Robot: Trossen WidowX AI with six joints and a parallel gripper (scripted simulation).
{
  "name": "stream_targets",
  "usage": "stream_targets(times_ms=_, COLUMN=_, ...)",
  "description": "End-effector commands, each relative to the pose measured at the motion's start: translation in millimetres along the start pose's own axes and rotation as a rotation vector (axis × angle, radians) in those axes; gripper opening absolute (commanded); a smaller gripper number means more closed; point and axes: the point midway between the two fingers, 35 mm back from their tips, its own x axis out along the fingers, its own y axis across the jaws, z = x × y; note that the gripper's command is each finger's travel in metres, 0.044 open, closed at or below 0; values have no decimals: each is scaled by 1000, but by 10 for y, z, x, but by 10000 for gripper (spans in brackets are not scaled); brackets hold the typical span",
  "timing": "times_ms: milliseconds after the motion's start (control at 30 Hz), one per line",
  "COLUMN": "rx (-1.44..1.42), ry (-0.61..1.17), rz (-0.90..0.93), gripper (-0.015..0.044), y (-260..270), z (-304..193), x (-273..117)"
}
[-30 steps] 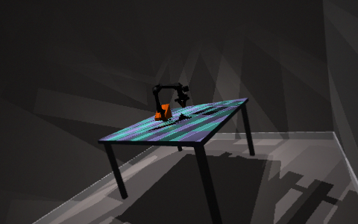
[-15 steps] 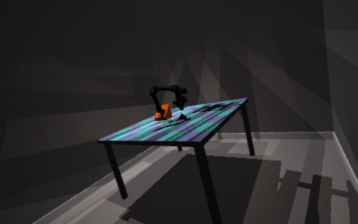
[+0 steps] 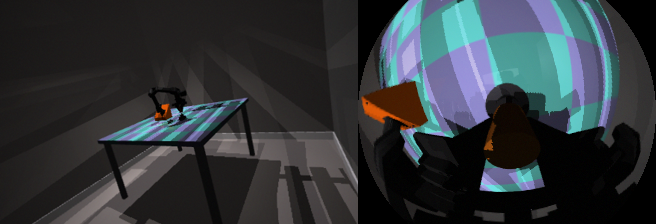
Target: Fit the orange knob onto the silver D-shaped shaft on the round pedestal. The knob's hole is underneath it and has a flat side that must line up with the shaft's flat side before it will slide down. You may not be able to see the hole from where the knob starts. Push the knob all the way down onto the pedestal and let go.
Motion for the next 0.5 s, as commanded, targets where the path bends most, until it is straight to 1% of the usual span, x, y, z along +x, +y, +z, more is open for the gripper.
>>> stream_targets(times_ms=0, rx=-2, ry=5, rz=0, gripper=0, y=10, z=-18, x=122)
stream_targets(times_ms=467, rx=2, ry=5, rz=0, gripper=0, y=-1, z=-20, x=118)
